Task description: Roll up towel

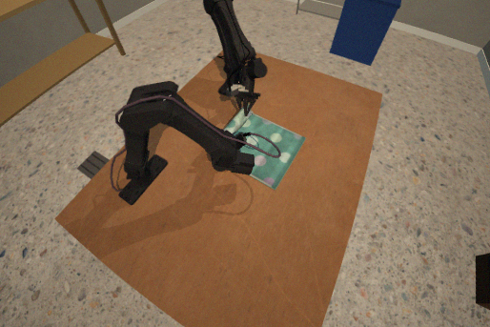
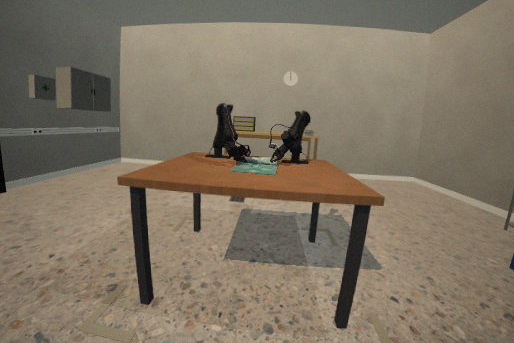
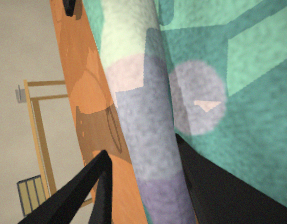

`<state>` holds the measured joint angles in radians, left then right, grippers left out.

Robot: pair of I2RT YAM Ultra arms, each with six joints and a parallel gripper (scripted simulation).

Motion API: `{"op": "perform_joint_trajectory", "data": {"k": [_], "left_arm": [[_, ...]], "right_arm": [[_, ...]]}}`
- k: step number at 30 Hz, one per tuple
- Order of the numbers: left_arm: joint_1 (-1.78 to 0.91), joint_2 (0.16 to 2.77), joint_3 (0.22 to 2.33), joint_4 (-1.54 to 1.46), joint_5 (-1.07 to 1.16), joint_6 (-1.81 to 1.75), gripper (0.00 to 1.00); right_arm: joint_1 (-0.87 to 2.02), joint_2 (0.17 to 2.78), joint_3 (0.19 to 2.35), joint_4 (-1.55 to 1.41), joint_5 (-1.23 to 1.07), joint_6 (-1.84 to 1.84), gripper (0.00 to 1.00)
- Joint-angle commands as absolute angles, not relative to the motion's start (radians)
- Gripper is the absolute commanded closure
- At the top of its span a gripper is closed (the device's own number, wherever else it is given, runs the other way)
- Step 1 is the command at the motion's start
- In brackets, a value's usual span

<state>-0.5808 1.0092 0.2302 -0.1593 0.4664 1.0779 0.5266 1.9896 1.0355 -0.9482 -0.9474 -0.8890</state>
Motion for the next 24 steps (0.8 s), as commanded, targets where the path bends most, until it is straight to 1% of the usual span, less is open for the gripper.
{"op": "perform_joint_trajectory", "data": {"k": [1, 7, 17, 24], "left_arm": [[-0.594, 1.018, 0.224, -0.145, 0.469, 1.068, 0.85], [-0.594, 1.018, 0.224, -0.145, 0.469, 1.068, 0.85], [-0.572, 1.069, 0.272, -0.202, 0.501, 1.069, 0.85], [-0.531, 1.172, 0.372, -0.324, 0.563, 1.070, 0.85]], "right_arm": [[0.519, 1.987, 1.065, -0.951, -0.919, -0.898, 0.43], [0.518, 1.976, 1.072, -0.970, -0.919, -0.898, 0.15], [0.447, 1.968, 1.133, -1.112, -0.894, -0.994, 0.15], [0.359, 1.984, 1.239, -1.293, -0.859, -1.118, 0.15]]}}
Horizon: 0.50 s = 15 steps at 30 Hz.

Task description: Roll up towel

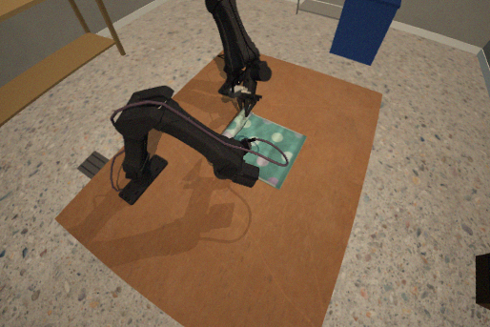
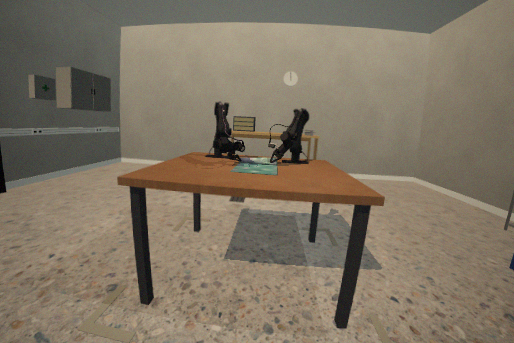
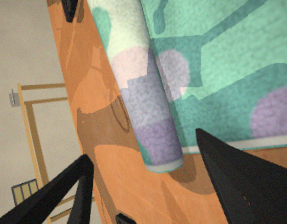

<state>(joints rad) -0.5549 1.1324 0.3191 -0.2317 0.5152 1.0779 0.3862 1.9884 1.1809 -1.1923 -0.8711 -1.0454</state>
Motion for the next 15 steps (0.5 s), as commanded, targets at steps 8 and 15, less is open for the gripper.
{"op": "perform_joint_trajectory", "data": {"k": [8, 15], "left_arm": [[-0.477, 1.351, 0.533, -0.524, 0.648, 1.091, 0.85], [-0.446, 1.487, 0.650, -0.674, 0.697, 1.122, 0.85]], "right_arm": [[0.362, 1.933, 1.217, -1.258, -0.838, -1.111, 0.13], [0.410, 1.782, 1.099, -1.079, -0.801, -1.030, 0.11]]}}
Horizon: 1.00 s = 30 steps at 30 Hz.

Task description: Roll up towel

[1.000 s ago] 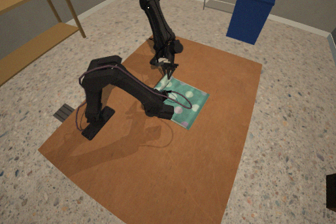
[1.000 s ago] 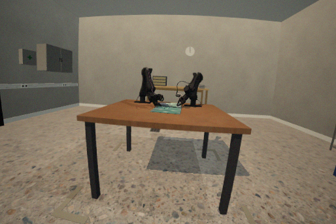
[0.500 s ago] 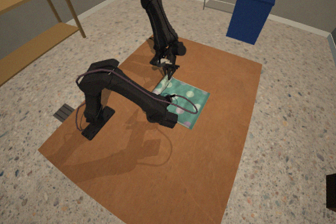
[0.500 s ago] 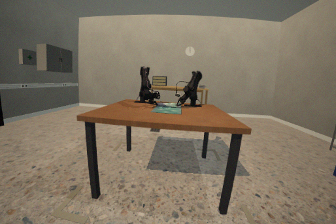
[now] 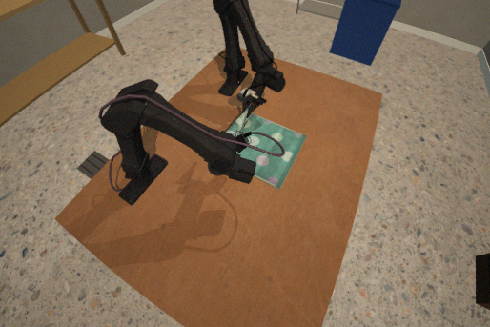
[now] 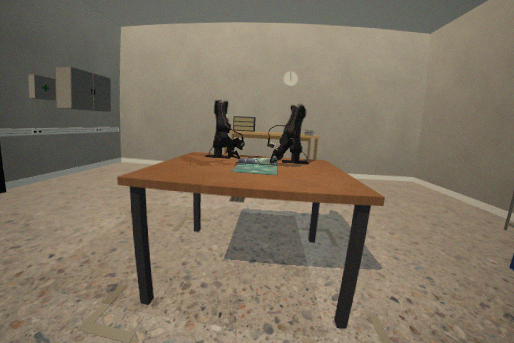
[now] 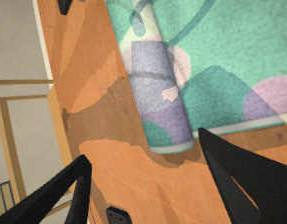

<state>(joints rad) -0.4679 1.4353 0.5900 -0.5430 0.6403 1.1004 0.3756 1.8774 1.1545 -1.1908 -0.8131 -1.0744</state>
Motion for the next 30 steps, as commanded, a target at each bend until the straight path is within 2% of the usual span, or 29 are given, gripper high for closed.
{"op": "perform_joint_trajectory", "data": {"k": [1, 10, 12, 19, 24, 30], "left_arm": [[-0.440, 1.513, 0.672, -0.703, 0.706, 1.127, 0.85], [-0.404, 1.744, 0.863, -0.960, 0.766, 1.186, 0.85], [-0.404, 1.744, 0.863, -0.960, 0.766, 1.186, 0.85], [-0.387, 1.893, 0.978, -1.126, 0.791, 1.241, 0.85], [-0.382, 1.958, 1.026, -1.198, 0.799, 1.267, 0.85], [-0.381, 1.979, 1.041, -1.222, 0.800, 1.280, 0.85]], "right_arm": [[0.423, 1.744, 1.070, -1.036, -0.790, -1.009, 0.11], [0.607, 1.370, 0.786, -0.629, -0.589, -0.797, 0.07], [0.607, 1.370, 0.786, -0.629, -0.589, -0.797, 0.07], [0.822, 1.120, 0.569, -0.354, -0.298, -0.657, 0.04], [0.932, 1.053, 0.493, -0.261, -0.141, -0.616, 0.03], [0.959, 1.058, 0.475, -0.227, -0.093, -0.604, 0.02]]}}
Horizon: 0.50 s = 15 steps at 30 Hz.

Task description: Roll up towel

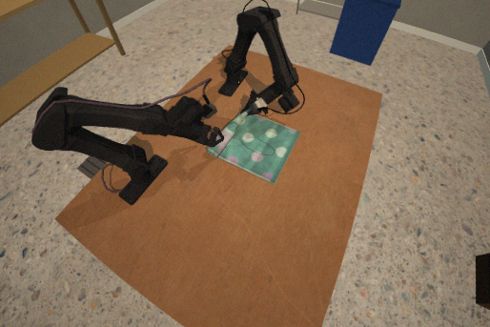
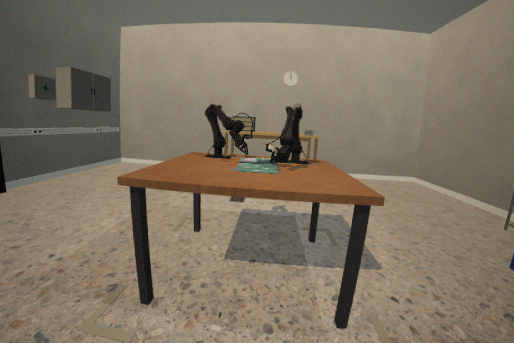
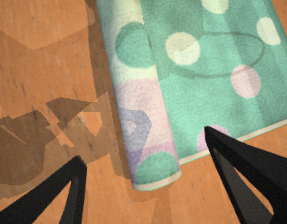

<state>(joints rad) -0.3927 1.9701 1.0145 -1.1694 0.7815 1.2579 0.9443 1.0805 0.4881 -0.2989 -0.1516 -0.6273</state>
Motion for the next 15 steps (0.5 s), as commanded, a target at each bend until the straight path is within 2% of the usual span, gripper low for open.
{"op": "perform_joint_trajectory", "data": {"k": [1, 15], "left_arm": [[-0.381, 1.981, 1.040, -1.221, 0.800, 1.280, 0.85], [-0.380, 2.012, 1.028, -1.181, 0.799, 1.283, 0.85]], "right_arm": [[0.959, 1.060, 0.474, -0.224, -0.093, -0.606, 0.02], [0.928, 1.094, 0.442, -0.164, -0.137, -0.660, 0.02]]}}
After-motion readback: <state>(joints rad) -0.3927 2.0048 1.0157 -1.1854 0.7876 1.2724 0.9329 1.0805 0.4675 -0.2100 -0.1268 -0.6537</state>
